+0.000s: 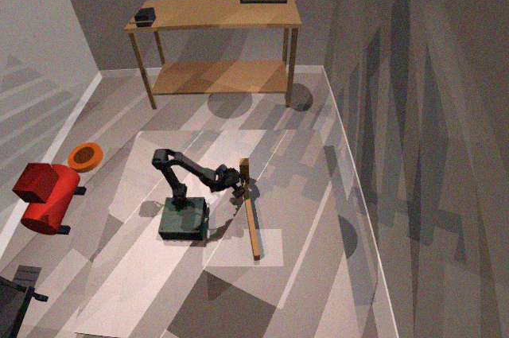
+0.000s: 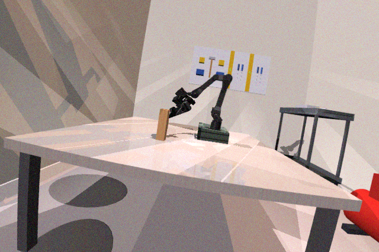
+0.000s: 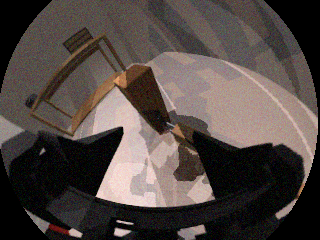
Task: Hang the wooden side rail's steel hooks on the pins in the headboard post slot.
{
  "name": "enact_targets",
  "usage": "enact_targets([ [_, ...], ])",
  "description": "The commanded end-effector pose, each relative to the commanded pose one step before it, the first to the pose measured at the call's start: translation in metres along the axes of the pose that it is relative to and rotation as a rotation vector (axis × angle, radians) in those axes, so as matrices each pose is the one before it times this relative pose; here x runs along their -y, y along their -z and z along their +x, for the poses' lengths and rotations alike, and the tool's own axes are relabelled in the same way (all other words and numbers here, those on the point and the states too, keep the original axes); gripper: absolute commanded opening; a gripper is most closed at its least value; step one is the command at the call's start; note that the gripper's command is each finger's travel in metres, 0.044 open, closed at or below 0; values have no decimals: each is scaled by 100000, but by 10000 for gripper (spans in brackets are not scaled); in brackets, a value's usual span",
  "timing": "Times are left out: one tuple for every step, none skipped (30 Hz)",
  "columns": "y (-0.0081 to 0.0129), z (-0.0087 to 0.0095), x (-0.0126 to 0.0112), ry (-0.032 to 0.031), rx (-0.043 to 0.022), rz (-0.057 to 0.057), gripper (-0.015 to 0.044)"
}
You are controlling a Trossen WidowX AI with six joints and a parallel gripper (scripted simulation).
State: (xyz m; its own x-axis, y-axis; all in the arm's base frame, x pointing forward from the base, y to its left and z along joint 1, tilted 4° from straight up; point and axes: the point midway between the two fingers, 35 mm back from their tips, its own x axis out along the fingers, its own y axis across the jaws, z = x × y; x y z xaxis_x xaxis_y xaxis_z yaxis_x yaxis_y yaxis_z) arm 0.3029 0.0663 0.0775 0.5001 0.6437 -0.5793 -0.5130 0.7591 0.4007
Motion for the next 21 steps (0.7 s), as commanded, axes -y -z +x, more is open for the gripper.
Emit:
enact_targets([
  [249,-118,175,-2900,2088,-20027,440],
  [-13,-61,37,-575,782,-5654,440],
  [-11,-63,37,-524,819,-5658,440],
  [-8,-54,31,-394,703,-4681,440],
  [-4,-33,19,-218,432,-2810,440],
  [-1,-11,6,-70,146,-937,440],
  [0,0,0,0,0,0,440],
  [0,0,0,0,0,0,440],
  [0,0,0,0,0,0,440],
  [0,0,0,0,0,0,440],
  [0,0,0,0,0,0,440],
  [0,0,0,0,0,0,440],
  [0,0,0,0,0,0,440],
  [0,0,0,0,0,0,440],
  [0,0,0,0,0,0,440],
  [0,0,0,0,0,0,440],
  [0,0,0,0,0,0,440],
  [0,0,0,0,0,0,440],
  [0,0,0,0,0,0,440],
  [0,0,0,0,0,0,440],
  [0,0,0,0,0,0,440],
])
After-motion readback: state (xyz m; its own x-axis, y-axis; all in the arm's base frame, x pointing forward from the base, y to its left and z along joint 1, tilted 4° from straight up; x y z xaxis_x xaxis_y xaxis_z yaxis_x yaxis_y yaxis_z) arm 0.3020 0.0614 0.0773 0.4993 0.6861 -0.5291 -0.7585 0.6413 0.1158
